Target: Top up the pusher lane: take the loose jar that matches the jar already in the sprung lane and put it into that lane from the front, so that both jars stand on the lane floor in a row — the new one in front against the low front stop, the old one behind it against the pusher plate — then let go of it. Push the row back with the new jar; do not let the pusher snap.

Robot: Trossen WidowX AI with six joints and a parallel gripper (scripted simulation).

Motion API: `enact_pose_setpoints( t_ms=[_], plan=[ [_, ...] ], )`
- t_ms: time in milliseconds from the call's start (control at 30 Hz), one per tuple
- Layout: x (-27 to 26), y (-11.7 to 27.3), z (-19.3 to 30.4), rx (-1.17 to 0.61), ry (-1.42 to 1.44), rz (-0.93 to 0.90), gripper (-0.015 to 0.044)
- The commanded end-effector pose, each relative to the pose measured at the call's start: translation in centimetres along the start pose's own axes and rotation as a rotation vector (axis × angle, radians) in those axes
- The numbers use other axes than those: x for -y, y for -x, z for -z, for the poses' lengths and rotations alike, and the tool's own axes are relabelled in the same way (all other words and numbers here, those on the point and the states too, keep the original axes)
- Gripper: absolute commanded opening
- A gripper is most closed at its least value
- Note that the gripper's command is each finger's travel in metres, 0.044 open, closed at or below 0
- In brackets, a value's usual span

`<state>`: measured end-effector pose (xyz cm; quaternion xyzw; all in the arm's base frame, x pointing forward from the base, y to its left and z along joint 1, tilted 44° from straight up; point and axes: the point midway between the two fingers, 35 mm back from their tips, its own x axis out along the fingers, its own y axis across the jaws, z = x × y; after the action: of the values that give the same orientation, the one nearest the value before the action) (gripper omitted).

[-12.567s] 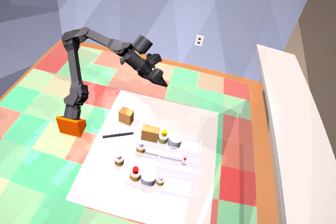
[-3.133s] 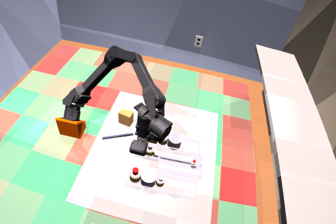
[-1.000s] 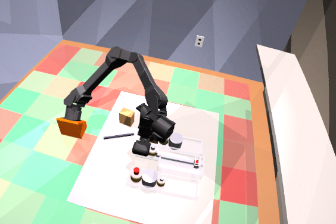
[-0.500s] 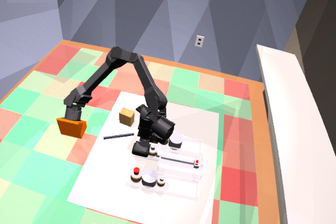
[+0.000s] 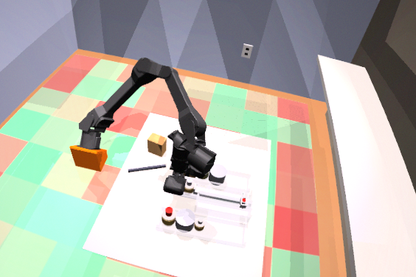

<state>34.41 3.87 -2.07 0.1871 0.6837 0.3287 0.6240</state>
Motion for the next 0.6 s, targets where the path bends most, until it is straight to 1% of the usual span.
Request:
enact_pose_setpoints(
  t_ms=[0, 567],
  plan=[
    [-0.37, -0.36, -0.31, 0.009, 0.011, -0.012, 0.0],
    [-0.39, -0.93, -0.21, 0.009, 0.011, -0.013, 0.0]
  ],
)
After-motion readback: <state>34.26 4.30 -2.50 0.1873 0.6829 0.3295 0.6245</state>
